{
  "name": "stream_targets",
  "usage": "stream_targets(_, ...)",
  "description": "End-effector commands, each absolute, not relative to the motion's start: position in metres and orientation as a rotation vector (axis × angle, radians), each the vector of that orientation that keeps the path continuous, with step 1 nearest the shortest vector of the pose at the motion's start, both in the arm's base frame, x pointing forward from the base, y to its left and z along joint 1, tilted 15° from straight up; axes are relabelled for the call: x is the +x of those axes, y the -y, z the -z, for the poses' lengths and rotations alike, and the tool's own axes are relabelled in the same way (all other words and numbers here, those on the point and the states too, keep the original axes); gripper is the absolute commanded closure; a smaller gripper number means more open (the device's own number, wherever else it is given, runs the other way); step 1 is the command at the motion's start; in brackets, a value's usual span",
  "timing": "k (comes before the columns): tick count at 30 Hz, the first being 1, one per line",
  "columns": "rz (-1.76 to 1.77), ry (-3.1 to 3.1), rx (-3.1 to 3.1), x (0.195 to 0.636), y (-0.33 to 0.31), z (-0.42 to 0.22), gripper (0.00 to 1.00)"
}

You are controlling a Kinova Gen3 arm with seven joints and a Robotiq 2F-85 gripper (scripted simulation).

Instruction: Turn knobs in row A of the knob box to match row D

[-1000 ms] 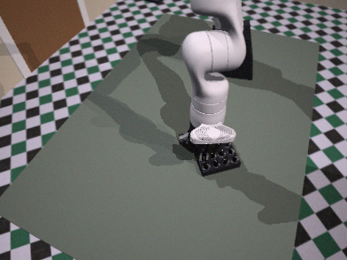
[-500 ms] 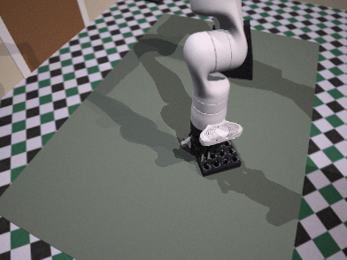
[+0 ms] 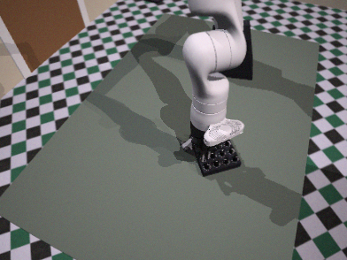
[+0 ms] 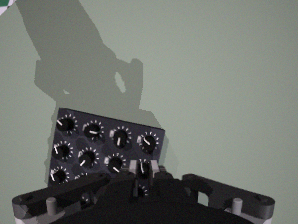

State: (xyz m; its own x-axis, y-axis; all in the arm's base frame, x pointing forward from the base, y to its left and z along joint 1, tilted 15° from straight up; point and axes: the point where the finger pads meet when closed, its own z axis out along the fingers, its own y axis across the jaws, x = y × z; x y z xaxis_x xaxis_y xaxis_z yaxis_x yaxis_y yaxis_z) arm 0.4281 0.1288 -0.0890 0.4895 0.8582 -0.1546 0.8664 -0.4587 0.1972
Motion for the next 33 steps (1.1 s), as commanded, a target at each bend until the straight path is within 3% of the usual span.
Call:
stream_targets(1,0.046,-1.469,2.488,0.429,-0.1281,0.0882,0.92)
stream_targets(9,0.046,-1.469,2.488,0.429,-0.1281,0.0882,0.92)
stream_targets(10,0.046,-1.469,2.488,0.429,-0.1281,0.0882,0.81)
stream_targets(33,0.046,-1.469,2.488,0.4288,-0.1284,0.0869,0.81)
